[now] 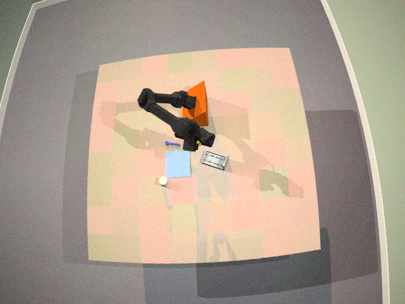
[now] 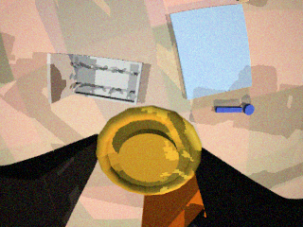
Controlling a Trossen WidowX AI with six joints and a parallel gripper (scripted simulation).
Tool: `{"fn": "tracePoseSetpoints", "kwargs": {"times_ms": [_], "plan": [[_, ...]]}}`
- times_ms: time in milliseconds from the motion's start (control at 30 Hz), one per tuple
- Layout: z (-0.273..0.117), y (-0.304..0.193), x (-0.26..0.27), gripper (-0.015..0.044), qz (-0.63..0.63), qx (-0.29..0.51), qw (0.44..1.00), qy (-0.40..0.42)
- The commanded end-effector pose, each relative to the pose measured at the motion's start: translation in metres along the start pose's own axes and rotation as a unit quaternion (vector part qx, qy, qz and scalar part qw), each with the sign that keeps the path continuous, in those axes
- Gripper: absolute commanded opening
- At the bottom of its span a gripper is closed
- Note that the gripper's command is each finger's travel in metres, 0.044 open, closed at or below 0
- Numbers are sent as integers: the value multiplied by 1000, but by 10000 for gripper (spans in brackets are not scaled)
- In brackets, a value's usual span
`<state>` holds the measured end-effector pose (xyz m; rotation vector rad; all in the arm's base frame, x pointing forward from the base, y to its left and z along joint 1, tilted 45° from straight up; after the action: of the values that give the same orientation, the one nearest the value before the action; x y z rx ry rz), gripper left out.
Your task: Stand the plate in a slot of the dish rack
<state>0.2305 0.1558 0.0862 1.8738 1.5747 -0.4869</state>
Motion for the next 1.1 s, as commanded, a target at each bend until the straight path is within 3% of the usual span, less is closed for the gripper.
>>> {"fn": "tracePoseSetpoints", "kwargs": {"times_ms": [0,567,1067], "plan": [[10,0,-1,0,-26,27,999,11],[56,1,-1,0,-174,129,968,126],[90,1,-2,0,-286,145,910,264]]}}
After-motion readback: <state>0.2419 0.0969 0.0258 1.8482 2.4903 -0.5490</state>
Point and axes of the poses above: the point midway between the two fingers, 35 mm back from their tips, its own z axis out along the fingers, its own x axis across the jaws, y = z × x, the point moved 4 cm from there along -z, back along the fingers, and after that the axes turned 2 degrees about -z, right-handed, at the moved point
